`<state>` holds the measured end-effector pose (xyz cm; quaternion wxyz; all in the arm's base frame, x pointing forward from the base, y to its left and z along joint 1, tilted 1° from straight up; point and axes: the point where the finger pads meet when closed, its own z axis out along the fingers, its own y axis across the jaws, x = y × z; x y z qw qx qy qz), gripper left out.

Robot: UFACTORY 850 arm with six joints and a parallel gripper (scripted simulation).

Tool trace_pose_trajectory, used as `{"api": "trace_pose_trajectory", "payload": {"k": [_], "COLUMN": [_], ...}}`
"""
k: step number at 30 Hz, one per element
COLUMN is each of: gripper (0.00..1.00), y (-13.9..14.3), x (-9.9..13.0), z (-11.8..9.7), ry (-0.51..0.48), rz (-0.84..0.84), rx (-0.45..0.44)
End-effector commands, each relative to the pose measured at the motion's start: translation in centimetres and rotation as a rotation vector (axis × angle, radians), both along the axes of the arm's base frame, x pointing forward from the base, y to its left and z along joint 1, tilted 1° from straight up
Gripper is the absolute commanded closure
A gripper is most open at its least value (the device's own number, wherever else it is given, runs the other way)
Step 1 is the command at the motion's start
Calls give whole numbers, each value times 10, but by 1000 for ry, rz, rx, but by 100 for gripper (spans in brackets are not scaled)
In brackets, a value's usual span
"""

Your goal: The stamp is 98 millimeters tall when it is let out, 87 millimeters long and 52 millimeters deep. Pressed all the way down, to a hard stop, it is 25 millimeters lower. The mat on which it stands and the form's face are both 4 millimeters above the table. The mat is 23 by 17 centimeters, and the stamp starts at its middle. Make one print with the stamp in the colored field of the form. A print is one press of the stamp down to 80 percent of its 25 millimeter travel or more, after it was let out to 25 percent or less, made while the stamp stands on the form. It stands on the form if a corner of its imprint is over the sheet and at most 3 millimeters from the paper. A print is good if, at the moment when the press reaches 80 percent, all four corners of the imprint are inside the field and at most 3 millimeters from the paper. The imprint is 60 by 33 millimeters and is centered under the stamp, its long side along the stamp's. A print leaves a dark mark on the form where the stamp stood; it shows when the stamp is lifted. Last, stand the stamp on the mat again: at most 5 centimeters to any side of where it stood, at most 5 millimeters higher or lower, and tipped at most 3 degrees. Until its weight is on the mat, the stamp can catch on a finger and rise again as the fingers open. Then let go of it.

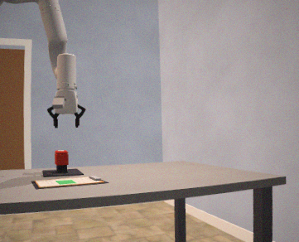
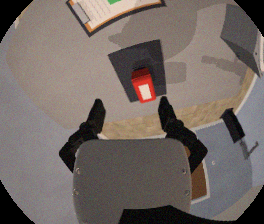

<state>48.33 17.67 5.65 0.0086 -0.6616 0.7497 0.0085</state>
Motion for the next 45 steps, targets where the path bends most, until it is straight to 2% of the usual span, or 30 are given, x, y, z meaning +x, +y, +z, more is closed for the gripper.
{"api": "trace_pose_trajectory", "payload": {"k": [1,13,14,16,17,21,23,45], "gripper": [0,0,0,0,0,0,0,0], "y": [-64,-223,-227,-227,-227,-226,-226,-226], "x": [30,62,63,63,64,65,64,64], "z": [0,-1,-2,-2,-6,-55,-68,-69], "ry": [3,16,17,17,19,19,19,19], "rz": [-279,-943,-999,-999,-1139,-1139,-1139,-1139], "rx": [-5,8,6,6,-5,-5,-5,-5]}}
